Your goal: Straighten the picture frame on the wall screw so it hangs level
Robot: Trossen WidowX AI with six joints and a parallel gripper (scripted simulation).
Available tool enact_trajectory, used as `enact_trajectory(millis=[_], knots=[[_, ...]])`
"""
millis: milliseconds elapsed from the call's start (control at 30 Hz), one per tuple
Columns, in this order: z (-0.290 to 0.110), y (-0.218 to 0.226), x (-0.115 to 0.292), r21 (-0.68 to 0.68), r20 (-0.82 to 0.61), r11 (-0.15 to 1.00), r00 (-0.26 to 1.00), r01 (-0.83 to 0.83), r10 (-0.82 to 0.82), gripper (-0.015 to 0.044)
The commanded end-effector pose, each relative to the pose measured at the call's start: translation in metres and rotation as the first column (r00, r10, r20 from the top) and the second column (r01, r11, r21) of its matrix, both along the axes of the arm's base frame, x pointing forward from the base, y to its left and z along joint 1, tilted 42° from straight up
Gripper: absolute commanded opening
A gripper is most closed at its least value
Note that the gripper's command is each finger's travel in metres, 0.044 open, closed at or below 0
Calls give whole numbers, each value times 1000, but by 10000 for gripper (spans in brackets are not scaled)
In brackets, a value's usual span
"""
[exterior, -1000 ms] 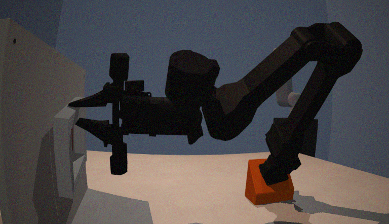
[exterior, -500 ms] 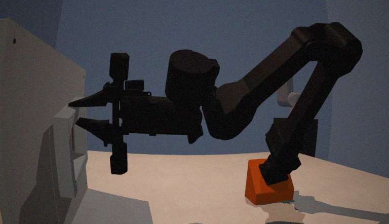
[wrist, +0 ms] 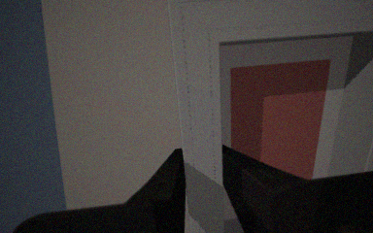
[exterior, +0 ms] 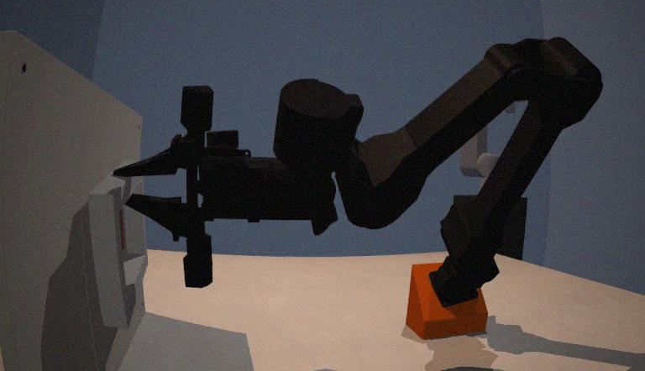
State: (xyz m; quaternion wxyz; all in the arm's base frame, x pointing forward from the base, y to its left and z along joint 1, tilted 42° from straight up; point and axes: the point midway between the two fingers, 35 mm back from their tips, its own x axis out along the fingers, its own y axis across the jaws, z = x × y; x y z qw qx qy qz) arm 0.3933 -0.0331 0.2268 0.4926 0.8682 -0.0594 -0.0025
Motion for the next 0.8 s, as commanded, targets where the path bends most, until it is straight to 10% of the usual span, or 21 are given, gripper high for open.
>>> enact_trajectory(millis=[0,767], knots=[[4,-3,0,3,9,1000,1000,7,-7,0],[10,-7,-1,2,9,1000,1000,7,-7,0]])
